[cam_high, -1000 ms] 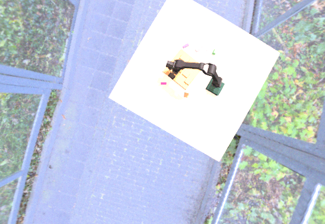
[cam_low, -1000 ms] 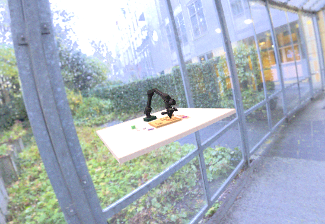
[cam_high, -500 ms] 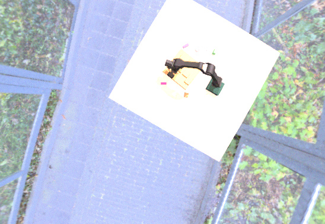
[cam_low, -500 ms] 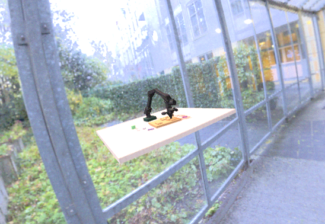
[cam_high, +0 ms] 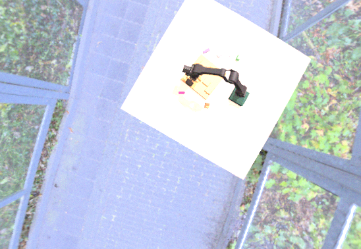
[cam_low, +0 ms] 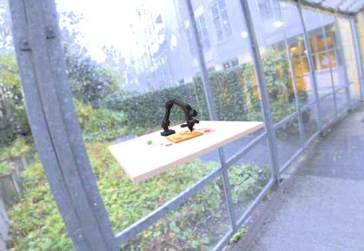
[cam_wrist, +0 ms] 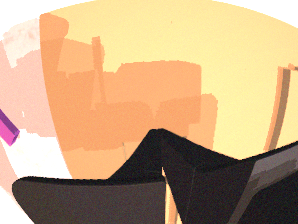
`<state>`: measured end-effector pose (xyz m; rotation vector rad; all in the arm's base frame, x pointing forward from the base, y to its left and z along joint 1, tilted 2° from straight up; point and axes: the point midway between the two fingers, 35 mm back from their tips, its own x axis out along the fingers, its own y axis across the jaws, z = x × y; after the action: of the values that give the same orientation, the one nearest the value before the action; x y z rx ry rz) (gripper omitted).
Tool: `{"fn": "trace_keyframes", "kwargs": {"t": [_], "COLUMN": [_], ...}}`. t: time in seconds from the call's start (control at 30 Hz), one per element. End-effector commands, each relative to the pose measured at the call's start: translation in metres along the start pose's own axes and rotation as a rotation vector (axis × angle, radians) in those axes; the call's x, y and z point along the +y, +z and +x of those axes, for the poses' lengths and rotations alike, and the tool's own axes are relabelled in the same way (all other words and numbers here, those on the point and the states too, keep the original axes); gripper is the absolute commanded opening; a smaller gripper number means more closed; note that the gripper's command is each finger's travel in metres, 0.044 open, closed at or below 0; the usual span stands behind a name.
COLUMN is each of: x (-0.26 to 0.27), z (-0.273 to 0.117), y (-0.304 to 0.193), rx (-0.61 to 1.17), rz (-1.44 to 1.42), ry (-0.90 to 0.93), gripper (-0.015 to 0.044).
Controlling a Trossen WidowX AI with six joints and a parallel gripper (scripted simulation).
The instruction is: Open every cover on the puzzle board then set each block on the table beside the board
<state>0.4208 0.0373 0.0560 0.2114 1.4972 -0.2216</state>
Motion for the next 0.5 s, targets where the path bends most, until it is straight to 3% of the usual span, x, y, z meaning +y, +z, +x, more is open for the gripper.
{"fn": "trace_keyframes", "kwargs": {"t": [0.0,0.47], "x": [0.000,0.000], "z": [-0.008,-0.026], "y": [0.002,0.004], "rx": [-0.005,-0.006], "rz": [-0.003,-0.003], "ry": [0.002,0.002], "gripper": [0.0000,0.0000]}}
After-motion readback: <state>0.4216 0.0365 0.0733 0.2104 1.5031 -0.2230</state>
